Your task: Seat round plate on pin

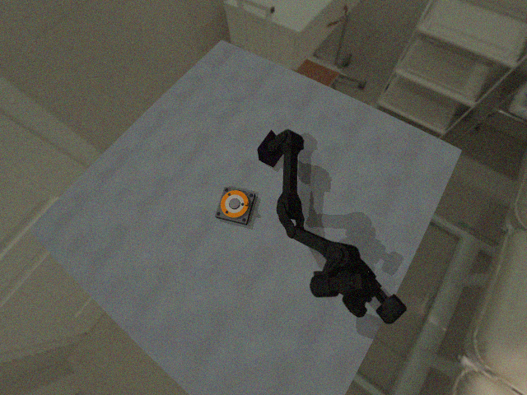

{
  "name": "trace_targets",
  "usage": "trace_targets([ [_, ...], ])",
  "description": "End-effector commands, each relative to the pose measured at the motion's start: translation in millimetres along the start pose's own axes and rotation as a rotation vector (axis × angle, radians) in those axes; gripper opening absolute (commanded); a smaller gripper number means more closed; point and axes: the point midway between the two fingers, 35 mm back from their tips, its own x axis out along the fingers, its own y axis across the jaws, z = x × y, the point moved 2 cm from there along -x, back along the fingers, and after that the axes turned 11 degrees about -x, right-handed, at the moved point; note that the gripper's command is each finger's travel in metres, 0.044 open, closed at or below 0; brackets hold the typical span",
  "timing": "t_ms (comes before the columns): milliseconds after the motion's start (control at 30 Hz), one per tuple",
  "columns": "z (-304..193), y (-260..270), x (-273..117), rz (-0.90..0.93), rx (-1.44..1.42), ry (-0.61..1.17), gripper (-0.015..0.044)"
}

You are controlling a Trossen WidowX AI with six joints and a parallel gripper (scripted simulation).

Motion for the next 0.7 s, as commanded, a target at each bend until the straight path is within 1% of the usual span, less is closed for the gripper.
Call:
trace_targets([
  [0, -3.9, 2.4, 2.8, 0.005, -0.014, 0.003, 0.0374],
  [33, -16.0, 9.7, 10.8, 0.019, -0.054, 0.013, 0.0347],
  [100, -60.8, 33.5, 34.2, 0.082, -0.186, 0.053, 0.0295],
  [267, -106.0, 53.5, 48.9, 0.156, -0.300, 0.099, 0.0164],
  [467, -207.0, 87.6, 55.0, 0.343, -0.520, 0.210, 0.0006],
  [500, -223.2, 91.9, 53.3, 0.376, -0.550, 0.230, 0.0000],
  [567, -233.9, 95.1, 47.1, 0.424, -0.580, 0.232, 0.0000],
  [633, -280.6, 103.9, 33.9, 0.545, -0.666, 0.291, 0.0000],
  [667, -293.7, 105.9, 29.8, 0.576, -0.687, 0.311, 0.0000],
])
